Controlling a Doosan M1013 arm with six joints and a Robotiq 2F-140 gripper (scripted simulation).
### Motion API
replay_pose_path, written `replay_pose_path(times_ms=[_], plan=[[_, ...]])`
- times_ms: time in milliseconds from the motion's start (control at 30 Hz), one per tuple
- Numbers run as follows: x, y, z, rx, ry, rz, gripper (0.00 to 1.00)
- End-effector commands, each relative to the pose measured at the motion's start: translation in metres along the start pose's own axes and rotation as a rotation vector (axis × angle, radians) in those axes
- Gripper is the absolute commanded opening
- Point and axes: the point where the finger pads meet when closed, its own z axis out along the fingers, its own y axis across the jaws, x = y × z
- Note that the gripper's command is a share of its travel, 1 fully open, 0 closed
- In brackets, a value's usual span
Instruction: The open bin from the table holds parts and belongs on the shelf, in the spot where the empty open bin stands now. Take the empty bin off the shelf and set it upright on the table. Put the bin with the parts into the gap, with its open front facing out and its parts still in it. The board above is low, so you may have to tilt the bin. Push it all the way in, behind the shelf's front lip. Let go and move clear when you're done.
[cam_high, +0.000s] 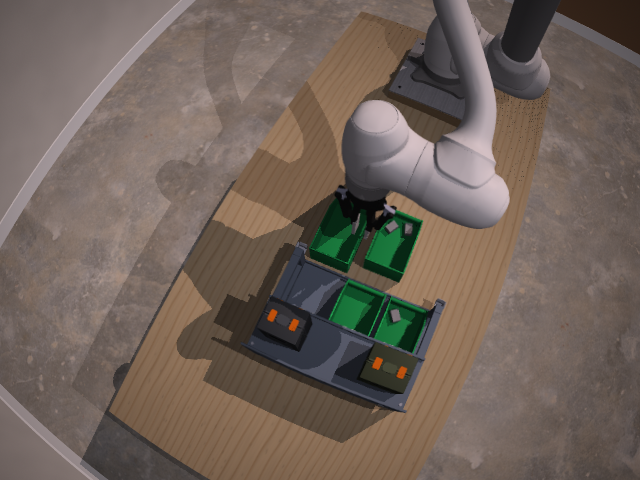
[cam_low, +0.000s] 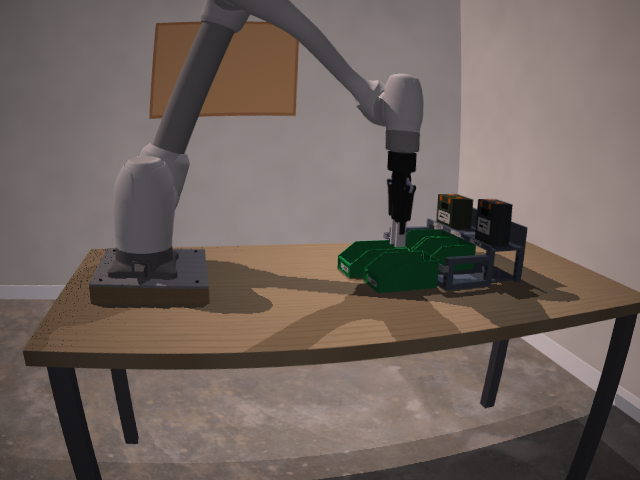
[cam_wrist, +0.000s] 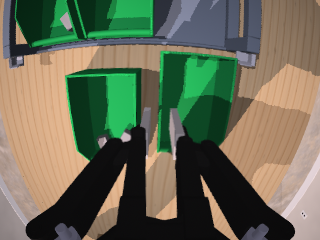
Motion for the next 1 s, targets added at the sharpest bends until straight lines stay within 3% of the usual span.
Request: replay_pose_path(times_ms=[0, 967], plan=[[0.0000, 0.0000, 0.0021, 0.000, 0.000, 0.000, 0.24], [0.0000, -0.0001, 0.0067, 0.000, 0.000, 0.000, 0.24]])
